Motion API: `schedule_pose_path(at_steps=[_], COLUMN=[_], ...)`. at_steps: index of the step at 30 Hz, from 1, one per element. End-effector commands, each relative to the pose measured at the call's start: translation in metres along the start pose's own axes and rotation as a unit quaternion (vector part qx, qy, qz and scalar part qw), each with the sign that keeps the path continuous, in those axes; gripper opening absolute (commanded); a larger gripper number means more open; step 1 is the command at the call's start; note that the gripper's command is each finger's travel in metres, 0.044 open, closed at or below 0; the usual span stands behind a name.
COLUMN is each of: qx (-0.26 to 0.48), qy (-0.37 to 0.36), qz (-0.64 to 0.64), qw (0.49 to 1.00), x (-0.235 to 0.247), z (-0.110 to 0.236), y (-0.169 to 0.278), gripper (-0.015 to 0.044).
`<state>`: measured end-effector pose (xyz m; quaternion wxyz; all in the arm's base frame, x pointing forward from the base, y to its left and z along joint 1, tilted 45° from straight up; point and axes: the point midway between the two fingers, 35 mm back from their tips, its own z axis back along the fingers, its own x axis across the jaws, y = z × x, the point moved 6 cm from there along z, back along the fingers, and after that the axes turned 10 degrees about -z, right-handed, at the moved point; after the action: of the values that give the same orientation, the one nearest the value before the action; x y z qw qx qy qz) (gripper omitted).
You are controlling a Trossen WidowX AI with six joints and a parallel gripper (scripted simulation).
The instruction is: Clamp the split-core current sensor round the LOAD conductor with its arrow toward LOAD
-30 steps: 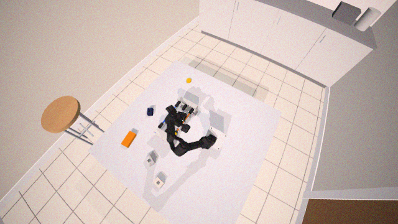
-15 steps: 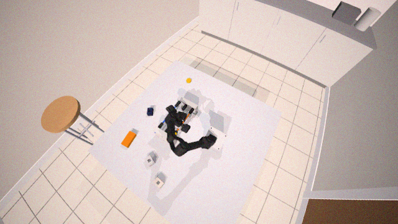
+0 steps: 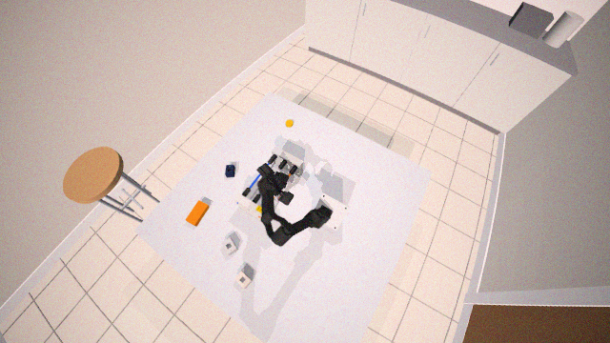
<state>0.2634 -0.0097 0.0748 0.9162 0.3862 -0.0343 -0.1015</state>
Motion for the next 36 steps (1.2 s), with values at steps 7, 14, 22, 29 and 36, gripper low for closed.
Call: schedule_pose_path(at_steps=[7, 14, 22, 29, 36], qx=[0.010, 0.009, 0.007, 0.007, 0.007], qy=[-0.031, -0.030, -0.032, -0.032, -0.032], qz=[-0.002, -0.002, 0.001, 0.001, 0.001], qw=[0.999, 1.000, 0.999, 0.999, 0.999], x=[-0.0075, -0.0077, -0.0061, -0.0061, -0.0061], z=[0.0004, -0.0047, -0.0012, -0.0012, -0.0012], y=[-0.0011, -0.0013, -0.0010, -0.0010, -0.0010], gripper=[0.0000, 0.0000, 0.0210, 0.0274, 0.0274])
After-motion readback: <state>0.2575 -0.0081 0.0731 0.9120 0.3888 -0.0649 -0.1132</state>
